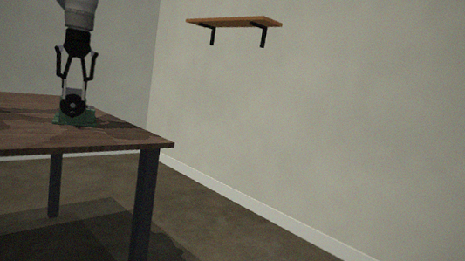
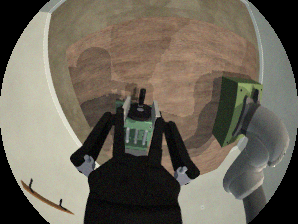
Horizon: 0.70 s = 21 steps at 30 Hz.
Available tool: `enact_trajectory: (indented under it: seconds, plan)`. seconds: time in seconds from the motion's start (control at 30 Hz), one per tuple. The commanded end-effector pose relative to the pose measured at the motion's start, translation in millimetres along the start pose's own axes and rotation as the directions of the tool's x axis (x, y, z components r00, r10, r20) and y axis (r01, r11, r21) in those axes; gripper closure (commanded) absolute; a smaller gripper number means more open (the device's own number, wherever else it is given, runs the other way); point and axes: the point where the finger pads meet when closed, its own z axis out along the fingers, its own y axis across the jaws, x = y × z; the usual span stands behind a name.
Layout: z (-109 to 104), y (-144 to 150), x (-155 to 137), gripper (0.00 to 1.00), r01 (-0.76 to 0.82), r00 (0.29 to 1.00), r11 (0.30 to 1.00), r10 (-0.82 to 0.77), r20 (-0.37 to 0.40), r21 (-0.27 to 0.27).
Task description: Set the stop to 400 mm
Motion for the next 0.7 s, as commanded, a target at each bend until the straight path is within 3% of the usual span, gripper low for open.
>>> enact_trajectory:
  seconds: [0.0,0.33,0.67]
  plan:
    - [0.8,0.0,0.0,0.67,0.000,1.000,1.000,0.000,0.000,0.000]
    - [15.7,0.0,0.0,0.67,0.000,1.000,1.000,0.000,0.000,0.000]
    - [50.2,0.0,0.0,0.67,0.000,1.000,1.000,0.000,0.000,0.000]
